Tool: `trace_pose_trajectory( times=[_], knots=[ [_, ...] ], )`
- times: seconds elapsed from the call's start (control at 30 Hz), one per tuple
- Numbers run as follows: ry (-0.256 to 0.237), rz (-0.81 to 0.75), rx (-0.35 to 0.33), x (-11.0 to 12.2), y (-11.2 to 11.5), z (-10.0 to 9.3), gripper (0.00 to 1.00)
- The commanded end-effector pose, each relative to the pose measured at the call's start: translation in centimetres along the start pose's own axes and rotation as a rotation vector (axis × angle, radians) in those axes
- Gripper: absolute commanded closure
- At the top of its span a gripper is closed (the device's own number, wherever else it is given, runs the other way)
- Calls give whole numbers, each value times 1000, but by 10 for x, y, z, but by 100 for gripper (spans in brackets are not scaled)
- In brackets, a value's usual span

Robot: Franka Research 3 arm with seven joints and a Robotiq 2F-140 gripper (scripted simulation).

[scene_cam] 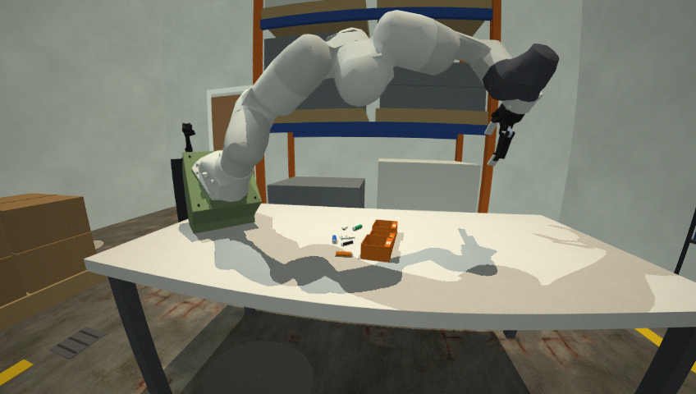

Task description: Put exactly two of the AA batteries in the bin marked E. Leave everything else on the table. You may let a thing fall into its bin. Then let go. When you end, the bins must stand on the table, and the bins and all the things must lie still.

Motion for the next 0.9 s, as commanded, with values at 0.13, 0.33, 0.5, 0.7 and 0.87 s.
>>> trace_pose_trajectory(
  times=[0.13, 0.33, 0.5, 0.7, 0.87],
  knots=[
    [0, 0, 0, 0, 0, 0, 0],
    [0, 0, 0, 0, 0, 0, 0],
    [0, 0, 0, 0, 0, 0, 0],
    [0, 0, 0, 32, -8, 25, 95],
    [0, 0, 0, 64, -17, 51, 95]
  ],
)
Point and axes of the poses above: the point where the finger pads meet when closed, its own z axis out along the fingers, its own x axis across the jaws, y = z × x, the point moved 9 cm from there along -z, back along the fingers, and after that the axes turned 9 degrees about z, right-handed, at the moved point
